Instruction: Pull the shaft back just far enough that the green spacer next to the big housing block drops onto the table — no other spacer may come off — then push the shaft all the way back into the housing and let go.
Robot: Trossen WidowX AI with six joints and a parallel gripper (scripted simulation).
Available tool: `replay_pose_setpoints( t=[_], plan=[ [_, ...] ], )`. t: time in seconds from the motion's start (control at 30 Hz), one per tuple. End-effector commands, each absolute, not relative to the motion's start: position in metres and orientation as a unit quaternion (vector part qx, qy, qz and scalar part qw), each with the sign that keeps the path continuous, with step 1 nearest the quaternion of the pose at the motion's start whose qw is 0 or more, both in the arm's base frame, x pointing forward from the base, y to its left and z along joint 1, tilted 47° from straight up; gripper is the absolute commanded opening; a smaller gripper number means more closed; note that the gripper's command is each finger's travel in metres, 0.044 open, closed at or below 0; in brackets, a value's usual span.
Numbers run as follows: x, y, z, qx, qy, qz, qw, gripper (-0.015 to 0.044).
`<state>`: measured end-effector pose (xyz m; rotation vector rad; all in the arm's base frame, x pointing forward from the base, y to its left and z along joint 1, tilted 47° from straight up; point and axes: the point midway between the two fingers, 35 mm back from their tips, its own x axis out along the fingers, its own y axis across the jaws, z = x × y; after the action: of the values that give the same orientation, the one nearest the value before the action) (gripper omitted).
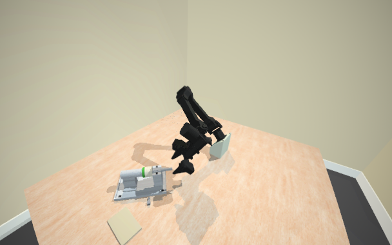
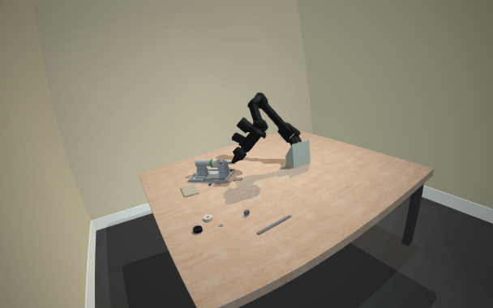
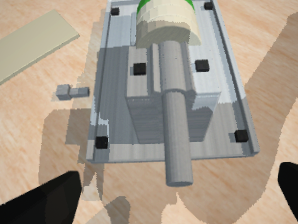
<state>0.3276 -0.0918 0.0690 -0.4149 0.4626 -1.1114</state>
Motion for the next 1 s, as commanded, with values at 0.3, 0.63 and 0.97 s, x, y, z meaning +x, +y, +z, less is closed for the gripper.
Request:
replay_pose_setpoints(
  t=[0.3, 0.63, 0.97],
  plan=[
    [0.3269, -0.0921, 0.0691, -0.197, 0.218, -0.52, 0.802, 0.044],
    [0.3289, -0.0939, 0.0706, -0.197, 0.218, -0.52, 0.802, 0.044],
    [0.329, -0.0941, 0.0706, -0.197, 0.218, -0.52, 0.802, 0.044]
  ],
)
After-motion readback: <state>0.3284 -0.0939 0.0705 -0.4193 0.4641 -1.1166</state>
